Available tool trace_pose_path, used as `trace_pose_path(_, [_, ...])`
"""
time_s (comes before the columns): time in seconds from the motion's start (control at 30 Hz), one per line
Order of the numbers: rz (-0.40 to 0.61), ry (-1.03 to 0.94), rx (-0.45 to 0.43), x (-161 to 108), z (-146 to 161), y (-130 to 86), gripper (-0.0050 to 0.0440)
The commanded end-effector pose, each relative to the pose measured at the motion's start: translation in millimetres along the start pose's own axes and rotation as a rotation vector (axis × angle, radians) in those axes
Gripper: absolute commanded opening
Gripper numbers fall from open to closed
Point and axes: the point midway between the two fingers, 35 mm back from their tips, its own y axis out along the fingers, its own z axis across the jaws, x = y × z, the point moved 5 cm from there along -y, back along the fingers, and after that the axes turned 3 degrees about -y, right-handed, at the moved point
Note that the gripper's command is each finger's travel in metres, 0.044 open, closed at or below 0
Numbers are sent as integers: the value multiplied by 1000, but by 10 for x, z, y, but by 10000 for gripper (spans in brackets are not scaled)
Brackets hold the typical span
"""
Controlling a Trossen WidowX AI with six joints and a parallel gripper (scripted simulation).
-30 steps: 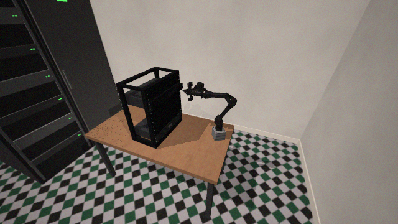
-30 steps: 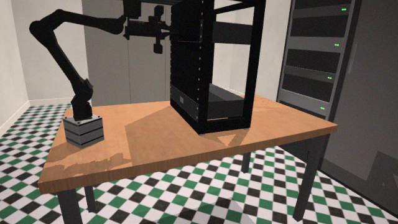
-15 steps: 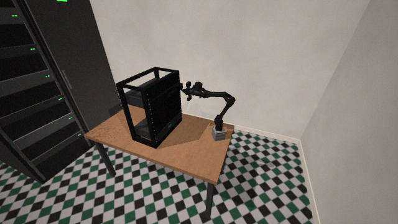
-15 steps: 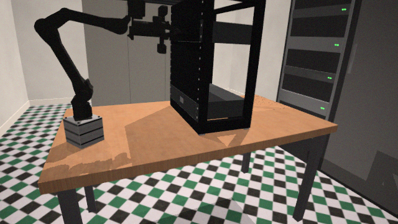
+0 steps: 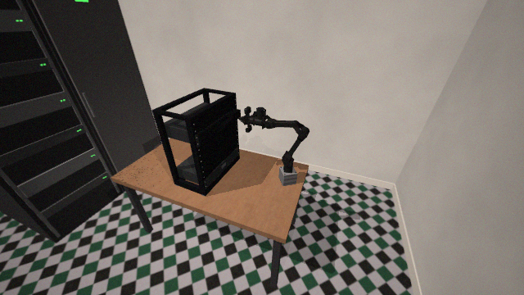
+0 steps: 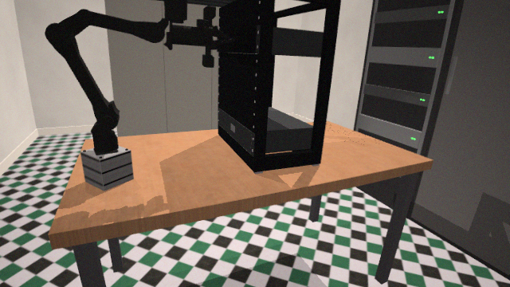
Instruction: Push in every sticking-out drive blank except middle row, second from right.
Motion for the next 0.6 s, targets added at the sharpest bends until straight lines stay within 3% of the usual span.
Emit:
trace_pose_path(0.0, [-4,5,27,7,114,-24,0])
trace_pose_path(0.57, [-4,5,27,11,103,56,0])
